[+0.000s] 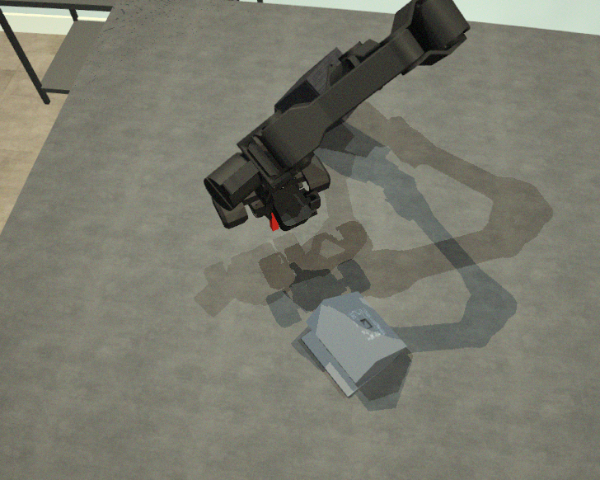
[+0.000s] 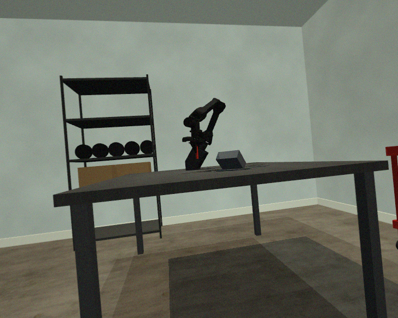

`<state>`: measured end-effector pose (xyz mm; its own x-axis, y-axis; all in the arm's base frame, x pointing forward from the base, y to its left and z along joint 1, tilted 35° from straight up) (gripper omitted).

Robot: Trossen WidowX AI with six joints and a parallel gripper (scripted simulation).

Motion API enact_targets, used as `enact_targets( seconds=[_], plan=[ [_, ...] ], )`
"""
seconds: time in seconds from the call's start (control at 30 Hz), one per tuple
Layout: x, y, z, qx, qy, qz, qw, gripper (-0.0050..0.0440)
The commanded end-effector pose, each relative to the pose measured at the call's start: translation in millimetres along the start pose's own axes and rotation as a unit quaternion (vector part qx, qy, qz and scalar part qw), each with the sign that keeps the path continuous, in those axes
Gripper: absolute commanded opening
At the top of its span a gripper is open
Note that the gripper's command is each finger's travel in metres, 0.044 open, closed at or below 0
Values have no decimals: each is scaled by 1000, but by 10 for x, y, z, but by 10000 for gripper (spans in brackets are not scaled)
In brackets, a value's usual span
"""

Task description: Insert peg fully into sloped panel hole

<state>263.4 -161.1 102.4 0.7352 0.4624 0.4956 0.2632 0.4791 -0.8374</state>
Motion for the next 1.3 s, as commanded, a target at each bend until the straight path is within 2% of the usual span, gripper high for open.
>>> enact_targets(
  seconds=[0.0, 1.27],
  plan=[
    [171, -102, 0, -17, -8, 0, 1000, 0],
    [1169, -230, 385, -23, -10, 2, 1000, 0]
  ],
)
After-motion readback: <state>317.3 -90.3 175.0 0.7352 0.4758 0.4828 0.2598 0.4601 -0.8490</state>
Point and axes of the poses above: the point midway between the two fingers, 35 mm back from their tips, its own y axis out along the fingers, its own z axis across the jaws, x = y × z, the point moved 9 cm from there along -y, back along the fingers, and after that the axes turned 7 degrees about -y, right-handed, at the moved point
